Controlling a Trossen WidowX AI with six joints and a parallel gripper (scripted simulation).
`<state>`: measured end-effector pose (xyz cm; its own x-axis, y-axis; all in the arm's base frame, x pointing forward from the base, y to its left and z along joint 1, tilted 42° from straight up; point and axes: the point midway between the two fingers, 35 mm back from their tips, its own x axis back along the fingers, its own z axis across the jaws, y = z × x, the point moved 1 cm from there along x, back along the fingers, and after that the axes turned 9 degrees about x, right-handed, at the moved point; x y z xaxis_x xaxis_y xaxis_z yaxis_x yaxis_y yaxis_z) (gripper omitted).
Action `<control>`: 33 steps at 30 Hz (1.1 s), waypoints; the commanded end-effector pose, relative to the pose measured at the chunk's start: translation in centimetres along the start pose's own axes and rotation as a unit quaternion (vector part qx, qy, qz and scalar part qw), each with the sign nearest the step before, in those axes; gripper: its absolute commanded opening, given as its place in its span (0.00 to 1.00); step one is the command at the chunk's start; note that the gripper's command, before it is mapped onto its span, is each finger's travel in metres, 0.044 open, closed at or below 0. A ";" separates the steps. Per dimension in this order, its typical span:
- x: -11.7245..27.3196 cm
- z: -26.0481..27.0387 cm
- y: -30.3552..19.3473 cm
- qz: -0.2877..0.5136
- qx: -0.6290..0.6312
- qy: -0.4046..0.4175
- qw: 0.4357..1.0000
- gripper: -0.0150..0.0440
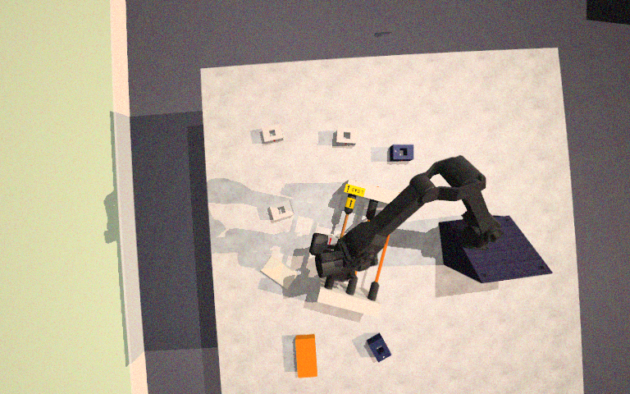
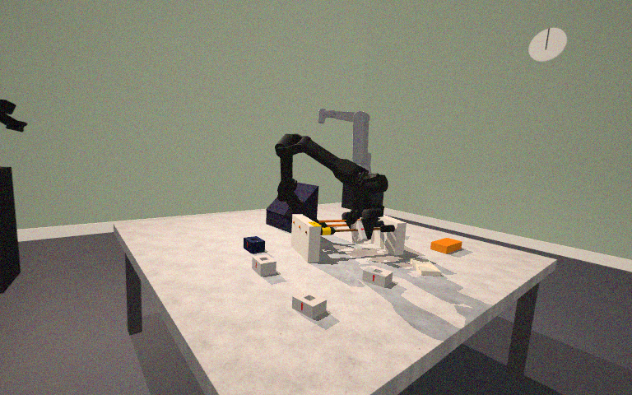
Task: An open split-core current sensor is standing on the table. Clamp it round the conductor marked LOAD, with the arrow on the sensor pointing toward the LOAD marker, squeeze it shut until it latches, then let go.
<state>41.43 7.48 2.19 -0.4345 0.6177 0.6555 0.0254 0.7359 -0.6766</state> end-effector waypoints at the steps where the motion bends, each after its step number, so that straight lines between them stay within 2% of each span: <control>1: 0.3 -0.7 0.3 -0.011 -0.006 0.018 1.000 0.25; 17: 1.5 -0.8 -0.2 -0.019 -0.016 0.128 0.992 0.25; 33: 1.2 -0.5 -0.4 -0.016 -0.014 0.133 0.991 0.25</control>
<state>41.24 8.15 3.37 -0.1762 0.6385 0.7492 0.0399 0.7651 -0.6427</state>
